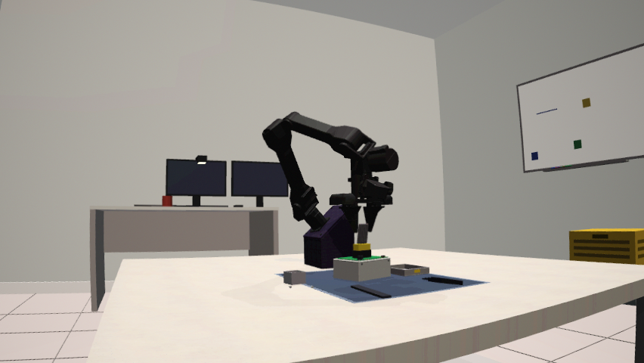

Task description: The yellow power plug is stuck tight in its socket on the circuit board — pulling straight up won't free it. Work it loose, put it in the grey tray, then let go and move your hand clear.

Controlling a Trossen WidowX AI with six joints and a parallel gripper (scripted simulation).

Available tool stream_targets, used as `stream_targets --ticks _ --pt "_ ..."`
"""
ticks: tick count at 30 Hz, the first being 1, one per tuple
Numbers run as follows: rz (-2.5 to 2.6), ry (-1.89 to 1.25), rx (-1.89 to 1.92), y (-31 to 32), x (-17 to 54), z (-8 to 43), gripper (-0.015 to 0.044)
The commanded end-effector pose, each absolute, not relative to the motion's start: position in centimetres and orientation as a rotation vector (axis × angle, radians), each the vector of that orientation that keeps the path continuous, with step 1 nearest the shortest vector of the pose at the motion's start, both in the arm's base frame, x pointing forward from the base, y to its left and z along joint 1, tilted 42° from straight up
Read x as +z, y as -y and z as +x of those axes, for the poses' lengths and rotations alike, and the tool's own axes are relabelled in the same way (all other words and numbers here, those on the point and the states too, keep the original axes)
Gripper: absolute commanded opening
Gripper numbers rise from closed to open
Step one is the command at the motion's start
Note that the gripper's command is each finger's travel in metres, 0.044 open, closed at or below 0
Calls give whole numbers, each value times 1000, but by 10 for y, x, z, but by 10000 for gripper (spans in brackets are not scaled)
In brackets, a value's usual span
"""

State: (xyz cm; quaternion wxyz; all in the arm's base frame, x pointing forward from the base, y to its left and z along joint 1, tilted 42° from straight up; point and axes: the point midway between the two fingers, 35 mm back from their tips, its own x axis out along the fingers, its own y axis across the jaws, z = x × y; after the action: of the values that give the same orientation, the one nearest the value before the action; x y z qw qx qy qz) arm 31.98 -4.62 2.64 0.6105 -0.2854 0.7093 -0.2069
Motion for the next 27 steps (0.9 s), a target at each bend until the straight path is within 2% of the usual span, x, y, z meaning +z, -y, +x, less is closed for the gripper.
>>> stream_targets --ticks 1,10,19,27 --pt "-665 -1639 -479 51 21 318 249" --pt "-665 -1639 -479 57 15 318 249" --pt "-665 -1639 -479 57 15 318 13" --pt "-665 -1639 -479 57 15 318 0"
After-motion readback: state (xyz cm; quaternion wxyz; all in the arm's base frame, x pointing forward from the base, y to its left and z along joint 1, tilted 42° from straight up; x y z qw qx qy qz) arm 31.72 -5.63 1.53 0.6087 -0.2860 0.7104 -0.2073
